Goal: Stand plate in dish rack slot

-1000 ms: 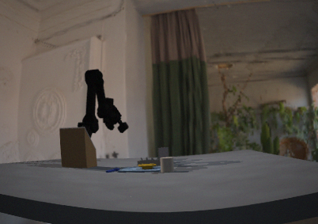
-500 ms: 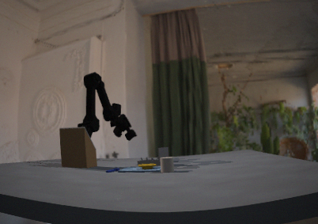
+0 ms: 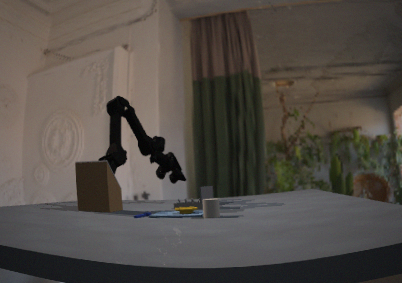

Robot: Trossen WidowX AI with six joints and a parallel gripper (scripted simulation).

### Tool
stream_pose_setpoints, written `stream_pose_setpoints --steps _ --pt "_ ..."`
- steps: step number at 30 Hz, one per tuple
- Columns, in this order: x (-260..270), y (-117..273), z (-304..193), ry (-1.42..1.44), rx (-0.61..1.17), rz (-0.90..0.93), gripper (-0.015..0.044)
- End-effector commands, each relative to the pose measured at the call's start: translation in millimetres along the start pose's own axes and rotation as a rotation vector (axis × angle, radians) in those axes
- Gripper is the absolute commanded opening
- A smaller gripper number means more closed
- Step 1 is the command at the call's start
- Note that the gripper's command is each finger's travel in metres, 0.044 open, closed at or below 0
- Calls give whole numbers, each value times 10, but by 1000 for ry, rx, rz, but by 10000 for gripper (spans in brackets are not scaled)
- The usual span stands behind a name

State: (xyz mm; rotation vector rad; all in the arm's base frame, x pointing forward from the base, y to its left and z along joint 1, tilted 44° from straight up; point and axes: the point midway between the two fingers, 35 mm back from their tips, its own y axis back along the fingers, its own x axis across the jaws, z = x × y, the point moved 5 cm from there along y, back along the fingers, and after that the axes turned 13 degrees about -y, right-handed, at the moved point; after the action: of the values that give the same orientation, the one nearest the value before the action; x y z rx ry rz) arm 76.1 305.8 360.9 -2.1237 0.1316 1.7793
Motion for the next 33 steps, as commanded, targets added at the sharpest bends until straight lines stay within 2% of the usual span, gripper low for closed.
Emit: stream_pose_setpoints --steps 1,19,33 --pt "85 -64 -134 -3 34 38 400" --pt "669 -255 -846 -70 194 285 400" --pt "1149 -207 -1465 -234 333 488 400"
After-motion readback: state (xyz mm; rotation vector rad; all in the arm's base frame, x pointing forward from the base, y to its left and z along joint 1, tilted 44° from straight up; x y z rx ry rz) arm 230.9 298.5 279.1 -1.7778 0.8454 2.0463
